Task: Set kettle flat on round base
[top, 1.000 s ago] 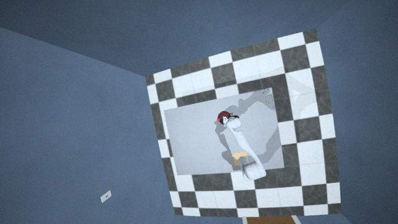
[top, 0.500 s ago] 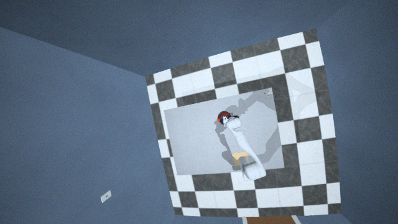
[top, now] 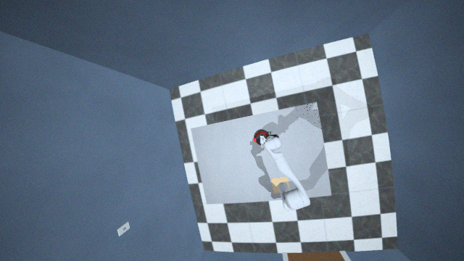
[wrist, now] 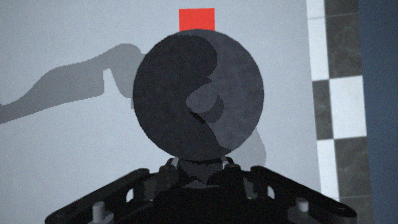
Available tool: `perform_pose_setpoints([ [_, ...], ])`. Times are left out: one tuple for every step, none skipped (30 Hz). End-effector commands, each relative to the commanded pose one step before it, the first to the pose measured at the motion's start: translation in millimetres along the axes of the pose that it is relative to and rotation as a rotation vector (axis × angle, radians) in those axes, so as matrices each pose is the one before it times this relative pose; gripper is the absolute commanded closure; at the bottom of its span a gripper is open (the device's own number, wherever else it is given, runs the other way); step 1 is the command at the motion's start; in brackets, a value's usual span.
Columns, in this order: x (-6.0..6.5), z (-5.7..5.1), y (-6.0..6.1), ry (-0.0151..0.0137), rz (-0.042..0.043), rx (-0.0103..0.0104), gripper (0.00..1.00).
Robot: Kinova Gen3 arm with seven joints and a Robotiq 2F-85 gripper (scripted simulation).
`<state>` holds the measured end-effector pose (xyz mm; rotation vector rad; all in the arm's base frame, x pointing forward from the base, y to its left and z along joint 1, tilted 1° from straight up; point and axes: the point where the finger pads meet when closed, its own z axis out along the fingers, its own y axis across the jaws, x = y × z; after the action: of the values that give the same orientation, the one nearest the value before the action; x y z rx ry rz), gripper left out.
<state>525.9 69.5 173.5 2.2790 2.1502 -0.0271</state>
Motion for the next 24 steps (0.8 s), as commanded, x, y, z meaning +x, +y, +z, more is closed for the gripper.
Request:
perform_pose_setpoints([
  [0.15,-1.19,0.49,0.00058,0.00003,-0.00253,1.0],
  [0.0,0.0,0.0,0.0,0.0,0.0,1.0],
  [0.0,0.0,0.0,0.0,0.0,0.0,1.0],
  [0.0,0.0,0.0,0.0,0.0,0.0,1.0],
  [0.0,0.0,0.0,0.0,0.0,0.0,1.0],
  [0.0,0.0,0.0,0.0,0.0,0.0,1.0],
  [0.0,0.0,0.0,0.0,0.0,0.0,1.0],
  [0.0,0.0,0.0,0.0,0.0,0.0,1.0],
  [0.0,0.0,0.0,0.0,0.0,0.0,1.0],
  [0.0,0.0,0.0,0.0,0.0,0.0,1.0],
  [0.0,0.0,0.0,0.0,0.0,0.0,1.0],
  [0.0,0.0,0.0,0.0,0.0,0.0,1.0],
  [0.0,0.0,0.0,0.0,0.0,0.0,1.0],
  [0.0,0.0,0.0,0.0,0.0,0.0,1.0],
  [0.0,0.0,0.0,0.0,0.0,0.0,1.0],
  [0.0,0.0,0.0,0.0,0.0,0.0,1.0],
  [0.0,0.02,0.0,0.0,0.0,0.0,1.0],
  [0.0,0.13,0.0,0.0,0.0,0.0,1.0],
  [0.0,0.32,0.0,0.0,0.0,0.0,1.0],
  [0.0,0.56,0.0,0.0,0.0,0.0,1.0],
  [0.0,0.83,0.0,0.0,0.0,0.0,1.0],
  [0.0,1.09,0.0,0.0,0.0,0.0,1.0],
  [0.0,0.0,0.0,0.0,0.0,0.0,1.0],
  [0.0,0.0,0.0,0.0,0.0,0.0,1.0],
])
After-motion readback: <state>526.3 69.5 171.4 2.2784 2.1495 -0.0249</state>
